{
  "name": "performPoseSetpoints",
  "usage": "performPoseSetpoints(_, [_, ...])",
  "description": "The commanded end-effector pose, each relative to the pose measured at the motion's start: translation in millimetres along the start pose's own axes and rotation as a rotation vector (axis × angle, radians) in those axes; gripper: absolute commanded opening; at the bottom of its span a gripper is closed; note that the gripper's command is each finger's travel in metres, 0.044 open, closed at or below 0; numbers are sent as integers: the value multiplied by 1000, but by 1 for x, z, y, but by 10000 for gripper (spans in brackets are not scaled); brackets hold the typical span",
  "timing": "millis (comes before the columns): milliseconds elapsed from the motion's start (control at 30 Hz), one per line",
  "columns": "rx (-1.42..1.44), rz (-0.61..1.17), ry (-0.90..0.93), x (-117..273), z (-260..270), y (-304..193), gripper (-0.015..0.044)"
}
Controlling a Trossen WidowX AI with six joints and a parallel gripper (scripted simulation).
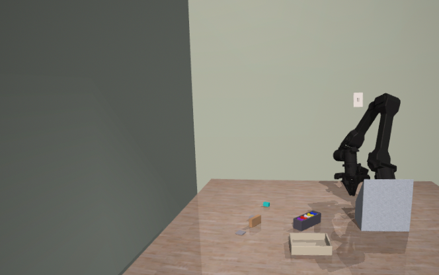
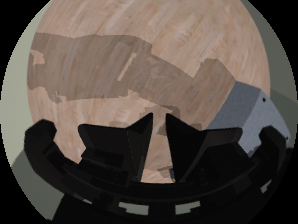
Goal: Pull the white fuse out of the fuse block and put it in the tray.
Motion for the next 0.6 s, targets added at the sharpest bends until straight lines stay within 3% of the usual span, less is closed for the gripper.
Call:
performPoseSetpoints(0, [249,29,-30,-8,6,-45,74])
performPoseSetpoints(267, [832,52,-41,-11,-13,-149,74])
performPoseSetpoints(567, [1456,6,21,-3,-84,-249,74])
Point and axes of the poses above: the point midway between the two fingers, 35 mm back from their tips, its own x axis back along the fingers, its own z axis across the jaws, y = z × x, the point moved 4 cm from there along x, back along the fingers, and after that the axes turned 6 degrees about -x, right-handed, at the moved point
